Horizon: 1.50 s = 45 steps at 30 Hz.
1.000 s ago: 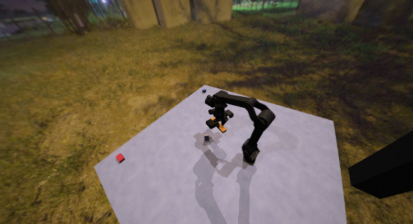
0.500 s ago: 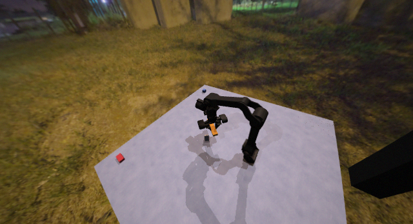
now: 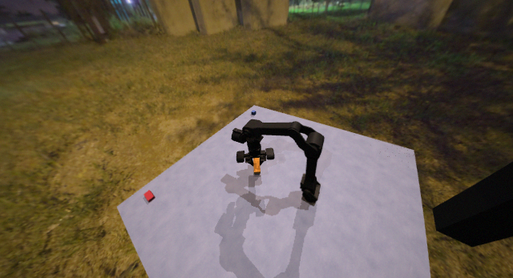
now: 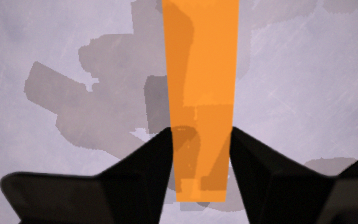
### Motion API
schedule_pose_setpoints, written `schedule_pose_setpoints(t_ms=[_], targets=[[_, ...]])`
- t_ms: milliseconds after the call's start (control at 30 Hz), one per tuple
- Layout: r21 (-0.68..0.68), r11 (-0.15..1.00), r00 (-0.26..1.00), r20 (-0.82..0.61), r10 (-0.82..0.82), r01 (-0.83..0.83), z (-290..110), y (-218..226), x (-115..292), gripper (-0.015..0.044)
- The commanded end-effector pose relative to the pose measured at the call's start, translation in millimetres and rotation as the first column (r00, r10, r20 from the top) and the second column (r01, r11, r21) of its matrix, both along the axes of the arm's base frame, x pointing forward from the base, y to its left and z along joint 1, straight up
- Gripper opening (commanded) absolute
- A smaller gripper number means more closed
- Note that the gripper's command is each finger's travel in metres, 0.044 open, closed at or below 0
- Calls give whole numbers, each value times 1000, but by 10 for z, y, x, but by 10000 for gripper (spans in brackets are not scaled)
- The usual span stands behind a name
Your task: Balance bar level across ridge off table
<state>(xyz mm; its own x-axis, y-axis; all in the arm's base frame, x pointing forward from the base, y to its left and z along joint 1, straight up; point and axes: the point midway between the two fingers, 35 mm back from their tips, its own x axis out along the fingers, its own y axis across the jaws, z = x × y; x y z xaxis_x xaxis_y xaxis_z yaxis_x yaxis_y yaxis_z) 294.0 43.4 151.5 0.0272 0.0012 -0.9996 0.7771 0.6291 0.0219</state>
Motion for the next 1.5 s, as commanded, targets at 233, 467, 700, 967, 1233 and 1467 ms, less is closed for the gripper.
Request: schedule_pose_setpoints(t_ms=[233, 467, 700, 967, 1233, 1467], targets=[[4, 1000, 1000, 2, -25, 25, -85, 64, 44, 0], [5, 1000, 1000, 2, -25, 25, -196, 68, 54, 0], [5, 1000, 1000, 2, -26, 26, -306, 68, 57, 0], [5, 1000, 1000, 2, -26, 26, -420, 67, 56, 0], [5, 1000, 1000, 2, -26, 26, -418, 67, 57, 0], [5, 1000, 1000, 2, -26, 26, -405, 66, 57, 0]])
